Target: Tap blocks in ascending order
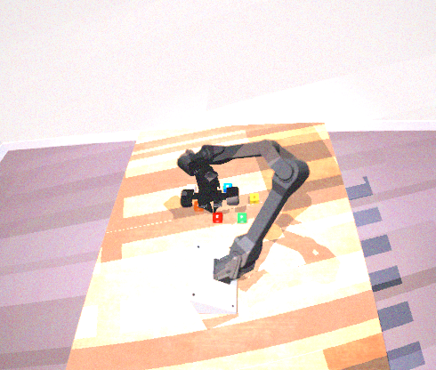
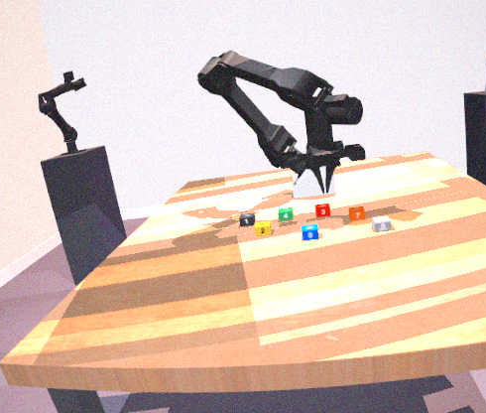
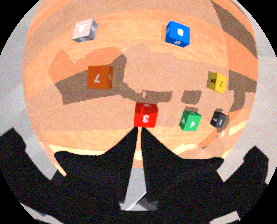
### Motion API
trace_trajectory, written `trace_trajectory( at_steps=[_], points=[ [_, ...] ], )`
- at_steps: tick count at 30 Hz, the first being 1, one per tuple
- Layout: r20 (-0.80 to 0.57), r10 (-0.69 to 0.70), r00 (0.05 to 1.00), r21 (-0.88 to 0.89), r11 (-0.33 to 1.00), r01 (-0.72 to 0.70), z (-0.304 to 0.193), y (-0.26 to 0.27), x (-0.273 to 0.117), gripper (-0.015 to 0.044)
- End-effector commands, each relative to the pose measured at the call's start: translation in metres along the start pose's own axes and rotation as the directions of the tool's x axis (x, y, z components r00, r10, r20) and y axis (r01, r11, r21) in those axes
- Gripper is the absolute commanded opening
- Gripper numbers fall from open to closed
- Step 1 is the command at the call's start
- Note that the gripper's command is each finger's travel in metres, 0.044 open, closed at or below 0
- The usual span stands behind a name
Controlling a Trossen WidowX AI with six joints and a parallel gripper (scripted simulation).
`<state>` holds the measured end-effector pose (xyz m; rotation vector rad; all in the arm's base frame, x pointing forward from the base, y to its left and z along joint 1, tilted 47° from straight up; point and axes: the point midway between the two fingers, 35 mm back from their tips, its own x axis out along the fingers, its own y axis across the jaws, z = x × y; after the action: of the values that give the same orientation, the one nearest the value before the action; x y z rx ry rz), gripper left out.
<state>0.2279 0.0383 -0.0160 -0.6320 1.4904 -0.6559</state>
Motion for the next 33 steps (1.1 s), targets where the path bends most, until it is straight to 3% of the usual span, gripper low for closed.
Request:
trace_trajectory(
  at_steps=[1,4,11,19,27,29,33],
  points=[
    [0.019,0.019,1.0,0.013,1.0,-0.019,0.004,0.003,-0.052,0.002],
    [0.018,0.017,1.0,0.013,1.0,-0.017,0.001,0.001,-0.077,0.002],
    [0.018,0.017,1.0,0.013,1.0,-0.018,0.001,-0.002,-0.077,0.002],
    [0.017,0.013,1.0,0.012,1.0,-0.013,-0.013,-0.095,-0.075,0.002],
    [0.016,0.012,1.0,0.012,1.0,-0.012,-0.014,-0.097,-0.074,0.002],
    [0.017,0.014,1.0,0.011,1.0,-0.015,-0.012,-0.096,-0.066,0.002],
    [0.019,0.015,1.0,0.012,1.0,-0.015,-0.01,-0.095,-0.013,0.002]
  ],
)
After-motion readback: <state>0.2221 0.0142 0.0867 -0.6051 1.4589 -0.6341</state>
